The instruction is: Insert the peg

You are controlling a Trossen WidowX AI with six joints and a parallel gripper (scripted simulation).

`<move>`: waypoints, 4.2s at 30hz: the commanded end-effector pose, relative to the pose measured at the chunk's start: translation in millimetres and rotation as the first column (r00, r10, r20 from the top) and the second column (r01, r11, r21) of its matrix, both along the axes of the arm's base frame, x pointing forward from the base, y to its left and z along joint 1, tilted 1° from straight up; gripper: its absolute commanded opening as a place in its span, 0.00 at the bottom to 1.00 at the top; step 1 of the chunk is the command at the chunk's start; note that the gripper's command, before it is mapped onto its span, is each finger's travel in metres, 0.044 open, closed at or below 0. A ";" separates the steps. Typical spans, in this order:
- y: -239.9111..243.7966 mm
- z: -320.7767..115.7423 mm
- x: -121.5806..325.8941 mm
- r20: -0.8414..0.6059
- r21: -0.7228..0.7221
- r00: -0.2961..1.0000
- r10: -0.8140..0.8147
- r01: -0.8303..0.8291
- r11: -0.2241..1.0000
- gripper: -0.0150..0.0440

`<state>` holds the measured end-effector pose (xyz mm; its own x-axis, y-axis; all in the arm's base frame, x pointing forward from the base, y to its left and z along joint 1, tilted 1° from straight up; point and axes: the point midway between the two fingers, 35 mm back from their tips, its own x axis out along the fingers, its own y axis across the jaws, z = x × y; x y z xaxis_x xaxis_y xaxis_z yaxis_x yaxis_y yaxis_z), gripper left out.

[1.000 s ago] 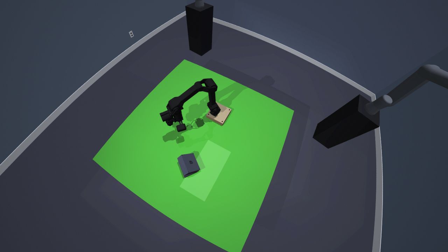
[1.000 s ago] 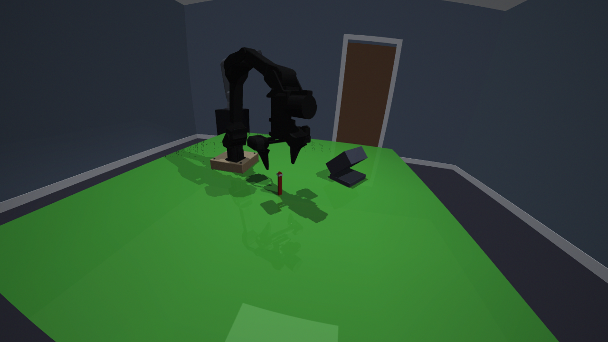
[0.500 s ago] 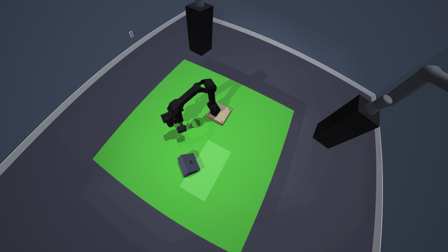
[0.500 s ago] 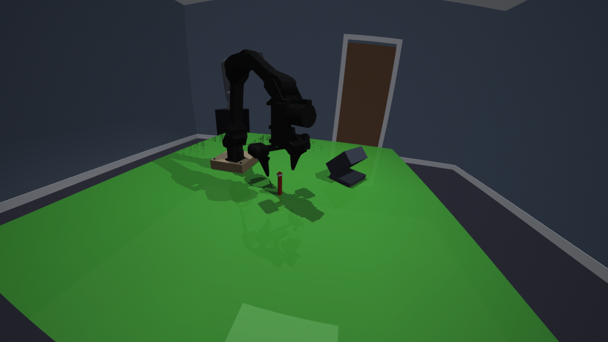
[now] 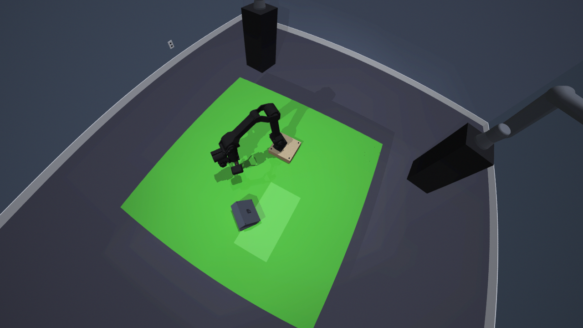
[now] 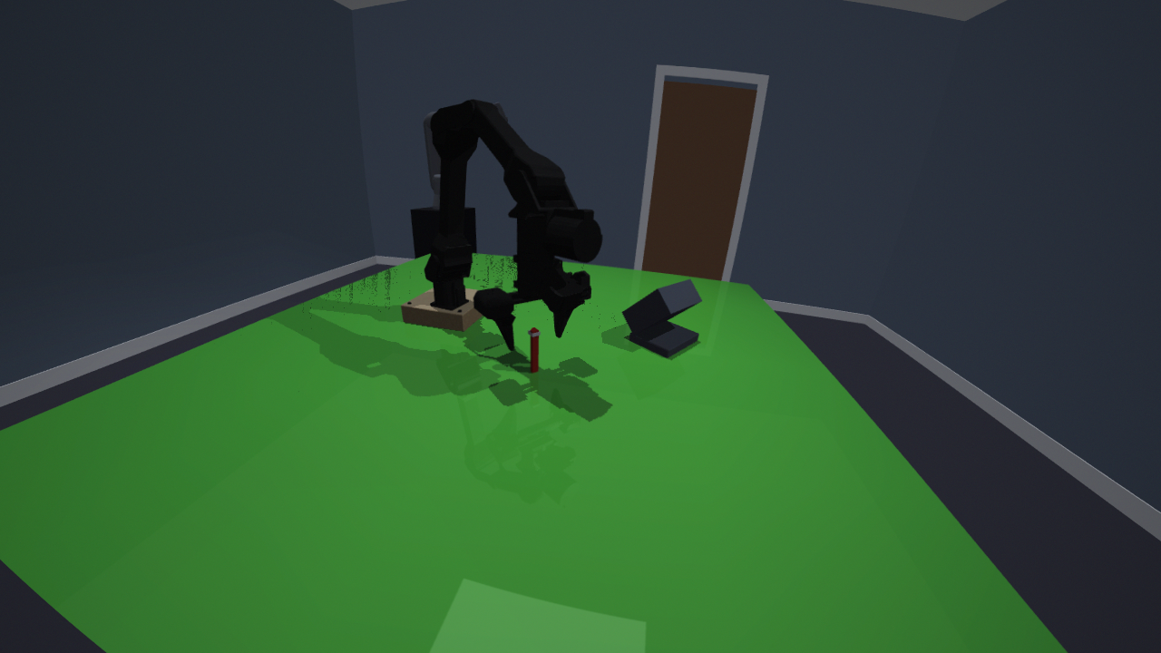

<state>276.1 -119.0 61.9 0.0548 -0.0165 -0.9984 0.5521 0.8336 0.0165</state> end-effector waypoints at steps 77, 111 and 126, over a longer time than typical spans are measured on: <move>1.7 65.1 0.8 -0.014 -0.002 1.000 0.000 0.000 1.000 0.25; 31.3 68.1 25.3 0.004 -0.112 1.000 0.024 -0.023 0.993 0.25; 46.1 70.2 35.3 0.022 -0.158 0.999 0.034 -0.030 0.987 0.25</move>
